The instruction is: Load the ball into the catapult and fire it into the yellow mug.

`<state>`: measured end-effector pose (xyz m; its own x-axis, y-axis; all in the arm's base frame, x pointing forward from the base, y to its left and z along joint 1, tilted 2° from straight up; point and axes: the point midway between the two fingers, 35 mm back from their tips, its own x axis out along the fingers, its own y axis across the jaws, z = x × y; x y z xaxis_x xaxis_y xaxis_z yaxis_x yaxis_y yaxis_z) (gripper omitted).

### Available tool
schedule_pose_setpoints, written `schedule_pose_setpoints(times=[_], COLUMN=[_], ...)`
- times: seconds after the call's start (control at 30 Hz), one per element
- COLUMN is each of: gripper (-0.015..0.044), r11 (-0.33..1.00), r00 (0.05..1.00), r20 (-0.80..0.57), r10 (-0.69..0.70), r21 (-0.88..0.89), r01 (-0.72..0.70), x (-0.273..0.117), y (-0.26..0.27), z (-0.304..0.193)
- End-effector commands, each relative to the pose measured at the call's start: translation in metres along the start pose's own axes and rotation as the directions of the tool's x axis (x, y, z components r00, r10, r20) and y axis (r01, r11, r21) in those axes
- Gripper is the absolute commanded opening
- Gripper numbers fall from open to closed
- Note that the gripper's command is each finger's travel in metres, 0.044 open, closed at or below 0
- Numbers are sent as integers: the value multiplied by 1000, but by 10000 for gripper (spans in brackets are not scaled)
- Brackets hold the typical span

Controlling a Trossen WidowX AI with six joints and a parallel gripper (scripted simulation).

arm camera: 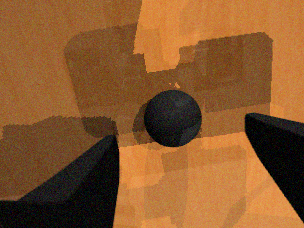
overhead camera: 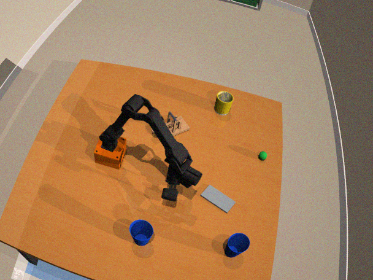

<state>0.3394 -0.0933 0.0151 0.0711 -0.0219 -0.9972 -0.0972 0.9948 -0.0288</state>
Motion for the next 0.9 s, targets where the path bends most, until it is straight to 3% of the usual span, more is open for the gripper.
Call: schedule_pose_setpoints(times=[0.0, 0.5, 0.7, 0.87], gripper=[300, 300, 142, 109], r11=[1000, 1000, 1000, 1000], r00=[1000, 1000, 1000, 1000], r20=[-3, -3, -3, -3], r10=[6, 6, 6, 6], r21=[-4, -4, -4, -4], r01=[-6, -6, -6, -6], x=[8, 29, 29, 29], y=[1, 1, 1, 1], z=[-1, -2, -2, -2])
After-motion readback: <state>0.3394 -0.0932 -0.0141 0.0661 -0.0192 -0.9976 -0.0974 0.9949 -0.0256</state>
